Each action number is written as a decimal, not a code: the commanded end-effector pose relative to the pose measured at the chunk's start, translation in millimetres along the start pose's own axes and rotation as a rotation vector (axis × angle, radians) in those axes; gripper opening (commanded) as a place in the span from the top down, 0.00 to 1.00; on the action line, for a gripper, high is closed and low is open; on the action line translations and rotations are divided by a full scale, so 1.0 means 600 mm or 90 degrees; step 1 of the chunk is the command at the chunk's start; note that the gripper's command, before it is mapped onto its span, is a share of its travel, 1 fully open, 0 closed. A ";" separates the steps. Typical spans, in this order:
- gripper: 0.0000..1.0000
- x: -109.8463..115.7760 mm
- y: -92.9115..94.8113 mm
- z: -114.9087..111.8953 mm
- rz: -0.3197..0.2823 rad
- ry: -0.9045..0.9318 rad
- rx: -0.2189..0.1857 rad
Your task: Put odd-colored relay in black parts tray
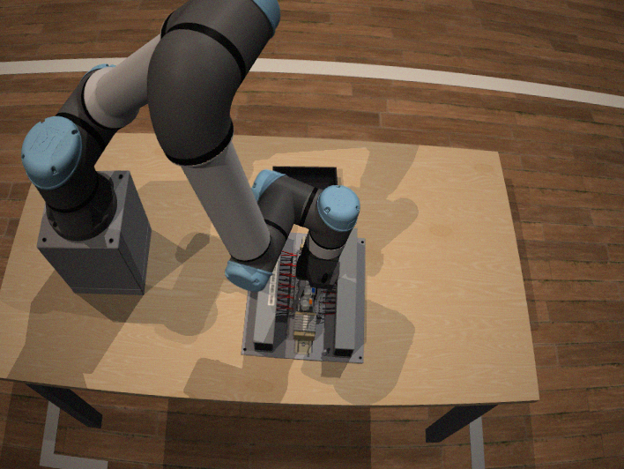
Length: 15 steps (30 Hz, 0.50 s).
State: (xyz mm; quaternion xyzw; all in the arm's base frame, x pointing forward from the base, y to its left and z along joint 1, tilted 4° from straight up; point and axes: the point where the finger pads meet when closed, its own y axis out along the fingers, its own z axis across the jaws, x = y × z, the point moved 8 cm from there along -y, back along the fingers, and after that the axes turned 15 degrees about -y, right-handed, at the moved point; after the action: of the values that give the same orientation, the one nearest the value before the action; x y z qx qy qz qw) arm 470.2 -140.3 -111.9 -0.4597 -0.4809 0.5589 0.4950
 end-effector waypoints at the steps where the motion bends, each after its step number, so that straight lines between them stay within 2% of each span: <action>1: 1.00 -0.001 -0.003 -0.001 0.002 0.000 0.001; 15: 1.00 0.000 -0.002 0.004 0.007 0.000 -0.020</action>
State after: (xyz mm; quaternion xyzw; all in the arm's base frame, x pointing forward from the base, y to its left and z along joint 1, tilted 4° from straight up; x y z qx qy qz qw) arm 467.8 -139.6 -111.7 -0.4666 -0.4850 0.5560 0.4878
